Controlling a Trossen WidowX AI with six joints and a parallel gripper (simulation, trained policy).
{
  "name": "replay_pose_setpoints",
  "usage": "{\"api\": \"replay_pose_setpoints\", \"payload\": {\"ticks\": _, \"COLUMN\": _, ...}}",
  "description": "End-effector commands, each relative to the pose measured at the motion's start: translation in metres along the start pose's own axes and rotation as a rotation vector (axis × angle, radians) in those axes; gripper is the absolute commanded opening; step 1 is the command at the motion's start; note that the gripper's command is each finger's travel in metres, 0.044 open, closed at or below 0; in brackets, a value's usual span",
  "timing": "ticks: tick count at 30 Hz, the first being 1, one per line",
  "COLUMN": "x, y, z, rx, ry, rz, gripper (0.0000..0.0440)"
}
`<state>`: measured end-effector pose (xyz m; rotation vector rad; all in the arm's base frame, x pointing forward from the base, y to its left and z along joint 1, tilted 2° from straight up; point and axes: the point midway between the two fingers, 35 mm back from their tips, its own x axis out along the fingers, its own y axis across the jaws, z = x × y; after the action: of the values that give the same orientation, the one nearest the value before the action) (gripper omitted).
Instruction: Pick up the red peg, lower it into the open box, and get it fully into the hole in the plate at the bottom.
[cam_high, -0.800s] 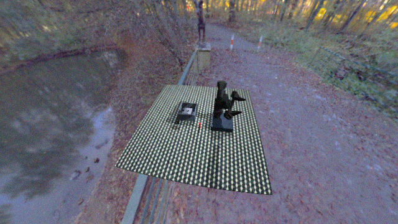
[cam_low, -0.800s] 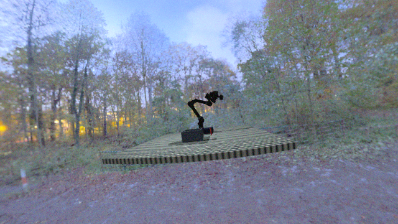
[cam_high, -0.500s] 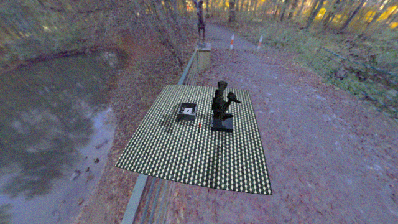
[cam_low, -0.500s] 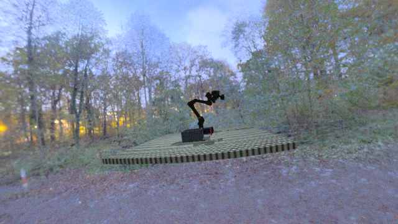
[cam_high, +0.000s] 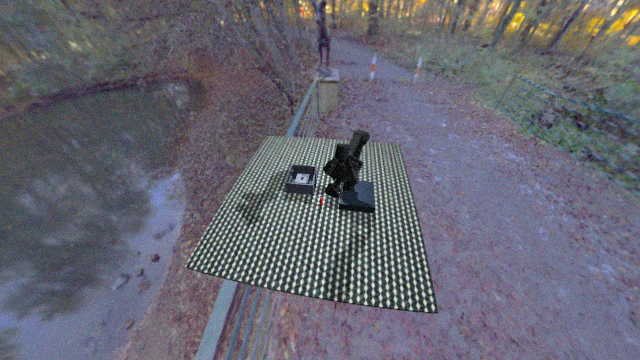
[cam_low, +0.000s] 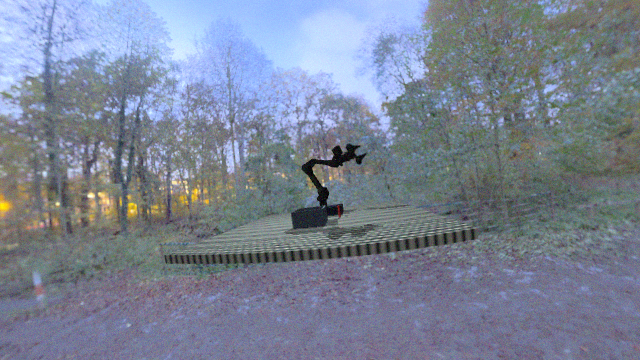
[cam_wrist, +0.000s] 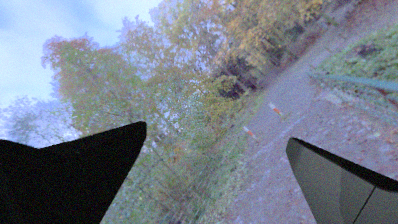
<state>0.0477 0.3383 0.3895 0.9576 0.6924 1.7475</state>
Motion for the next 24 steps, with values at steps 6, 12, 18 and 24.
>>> {"api": "replay_pose_setpoints", "payload": {"ticks": 6, "x": -0.023, "y": -0.049, "z": 0.038, "rx": 0.053, "ry": -0.145, "rz": -0.27, "gripper": 0.044}}
{"api": "replay_pose_setpoints", "payload": {"ticks": 12, "x": -0.049, "y": -0.08, "z": 0.058, "rx": 0.099, "ry": -0.231, "rz": -0.456, "gripper": 0.044}}
{"api": "replay_pose_setpoints", "payload": {"ticks": 18, "x": -0.081, "y": -0.108, "z": 0.071, "rx": 0.153, "ry": -0.308, "rz": -0.643, "gripper": 0.044}}
{"api": "replay_pose_setpoints", "payload": {"ticks": 24, "x": -0.117, "y": -0.132, "z": 0.075, "rx": 0.219, "ry": -0.369, "rz": -0.831, "gripper": 0.044}}
